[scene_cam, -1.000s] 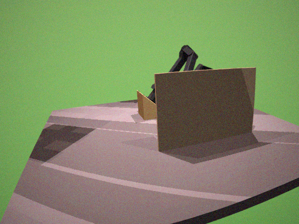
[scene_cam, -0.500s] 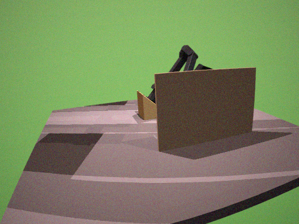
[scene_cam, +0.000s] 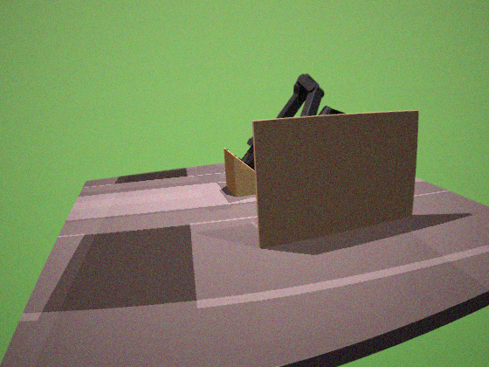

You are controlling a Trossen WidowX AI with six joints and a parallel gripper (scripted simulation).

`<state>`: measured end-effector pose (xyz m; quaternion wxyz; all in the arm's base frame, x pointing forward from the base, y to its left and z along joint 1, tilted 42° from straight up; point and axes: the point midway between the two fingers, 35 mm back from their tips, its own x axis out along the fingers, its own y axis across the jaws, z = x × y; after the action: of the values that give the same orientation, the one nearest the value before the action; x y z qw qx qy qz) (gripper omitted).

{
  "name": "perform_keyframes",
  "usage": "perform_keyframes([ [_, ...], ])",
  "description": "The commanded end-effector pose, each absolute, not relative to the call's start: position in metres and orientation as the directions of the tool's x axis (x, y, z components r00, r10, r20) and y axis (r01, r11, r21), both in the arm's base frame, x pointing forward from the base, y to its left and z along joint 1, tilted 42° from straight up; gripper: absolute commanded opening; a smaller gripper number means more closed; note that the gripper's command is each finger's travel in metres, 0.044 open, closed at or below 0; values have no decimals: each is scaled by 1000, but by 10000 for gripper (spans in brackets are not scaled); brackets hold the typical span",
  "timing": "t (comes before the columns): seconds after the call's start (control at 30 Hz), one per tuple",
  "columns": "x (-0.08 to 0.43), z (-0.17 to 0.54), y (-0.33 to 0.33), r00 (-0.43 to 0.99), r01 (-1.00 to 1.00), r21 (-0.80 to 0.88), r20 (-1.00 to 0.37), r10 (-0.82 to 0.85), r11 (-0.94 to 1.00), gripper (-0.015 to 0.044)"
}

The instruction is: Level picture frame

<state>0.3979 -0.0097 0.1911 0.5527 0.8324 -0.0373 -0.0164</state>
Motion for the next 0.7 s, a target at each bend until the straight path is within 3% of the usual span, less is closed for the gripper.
perform_keyframes([
  [0.0,398,191,-10,997,-44,921,14,-81,-387,0],
  [0.67,398,191,-10,997,-48,895,13,-80,-443,0],
])
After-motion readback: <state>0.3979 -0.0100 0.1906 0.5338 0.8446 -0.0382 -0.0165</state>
